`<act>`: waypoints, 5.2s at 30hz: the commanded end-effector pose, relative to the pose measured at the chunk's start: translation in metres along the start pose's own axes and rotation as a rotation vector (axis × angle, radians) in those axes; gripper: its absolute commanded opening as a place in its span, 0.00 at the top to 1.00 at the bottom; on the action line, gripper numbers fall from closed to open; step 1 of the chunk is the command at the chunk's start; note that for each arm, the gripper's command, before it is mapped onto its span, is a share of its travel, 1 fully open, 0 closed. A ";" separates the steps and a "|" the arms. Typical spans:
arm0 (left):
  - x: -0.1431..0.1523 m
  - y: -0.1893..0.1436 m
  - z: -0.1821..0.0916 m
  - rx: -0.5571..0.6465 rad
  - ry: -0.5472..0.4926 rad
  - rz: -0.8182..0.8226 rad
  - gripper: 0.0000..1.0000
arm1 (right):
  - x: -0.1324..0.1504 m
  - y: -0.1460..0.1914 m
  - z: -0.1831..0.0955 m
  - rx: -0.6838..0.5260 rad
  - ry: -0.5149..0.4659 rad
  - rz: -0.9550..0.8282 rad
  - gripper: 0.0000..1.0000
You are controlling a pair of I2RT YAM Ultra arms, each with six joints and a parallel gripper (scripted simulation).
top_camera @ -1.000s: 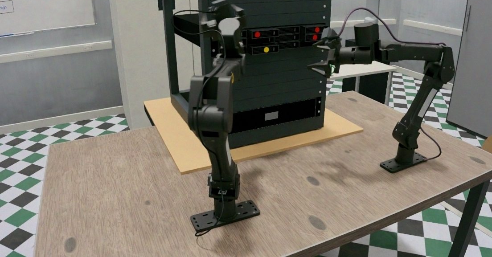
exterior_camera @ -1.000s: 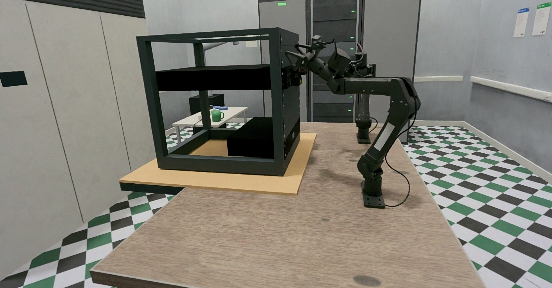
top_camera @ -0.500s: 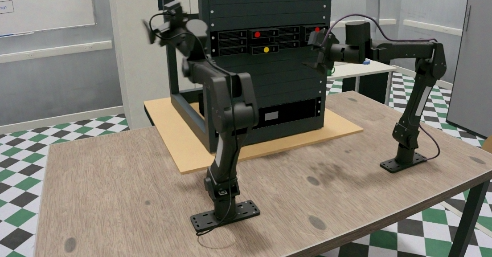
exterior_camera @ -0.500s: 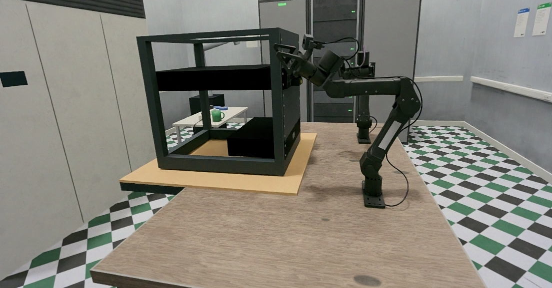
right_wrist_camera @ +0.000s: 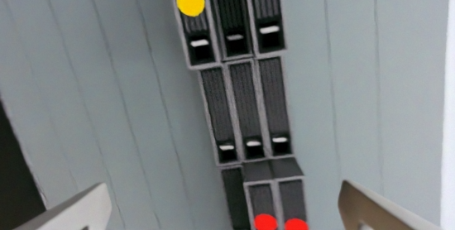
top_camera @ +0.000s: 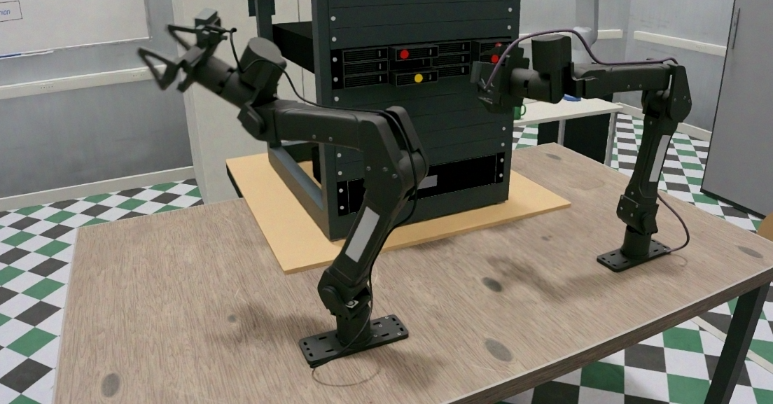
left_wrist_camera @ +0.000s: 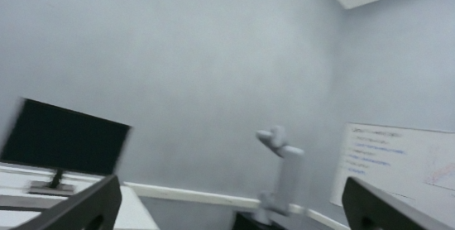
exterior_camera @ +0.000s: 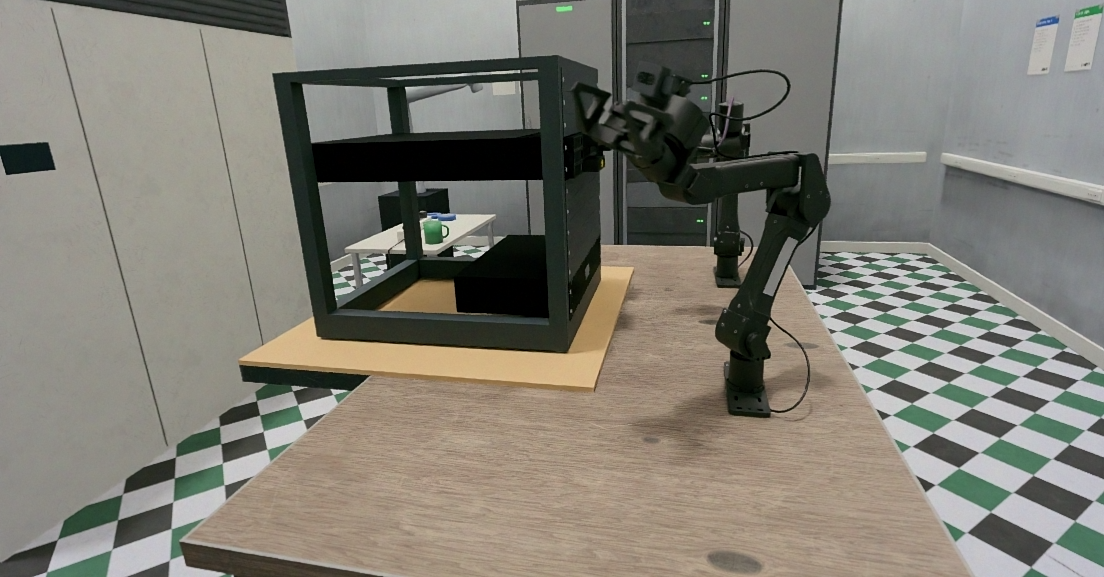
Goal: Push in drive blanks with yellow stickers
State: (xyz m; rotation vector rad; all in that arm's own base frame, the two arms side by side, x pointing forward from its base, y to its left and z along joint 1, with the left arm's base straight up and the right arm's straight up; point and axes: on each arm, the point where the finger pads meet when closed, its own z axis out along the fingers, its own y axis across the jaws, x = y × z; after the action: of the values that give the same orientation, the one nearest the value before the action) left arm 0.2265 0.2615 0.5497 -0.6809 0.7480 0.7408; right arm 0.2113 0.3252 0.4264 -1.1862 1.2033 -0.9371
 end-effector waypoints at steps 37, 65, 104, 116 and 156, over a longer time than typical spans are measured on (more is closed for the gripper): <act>-0.136 0.267 -0.039 -0.696 -0.272 0.499 0.00 | 0.009 -0.024 -0.007 0.060 0.175 -0.153 0.00; -0.049 0.288 -0.030 -0.614 0.139 0.513 0.00 | 0.116 -0.066 0.025 0.068 0.174 -0.135 0.00; 0.034 0.292 -0.050 -0.513 0.502 0.446 0.00 | 0.144 -0.066 0.036 0.062 0.169 -0.153 0.00; 0.034 0.292 -0.050 -0.513 0.502 0.446 0.00 | 0.144 -0.066 0.036 0.062 0.170 -0.153 0.00; 0.034 0.292 -0.050 -0.513 0.502 0.446 0.00 | 0.051 -0.044 0.038 0.061 0.172 -0.151 0.00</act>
State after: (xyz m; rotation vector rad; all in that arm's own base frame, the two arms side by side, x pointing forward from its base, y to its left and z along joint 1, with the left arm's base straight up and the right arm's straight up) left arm -0.0002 0.3999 0.4038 -1.2298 1.2177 1.1982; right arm 0.2643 0.2637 0.4405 -1.2695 1.1861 -1.2293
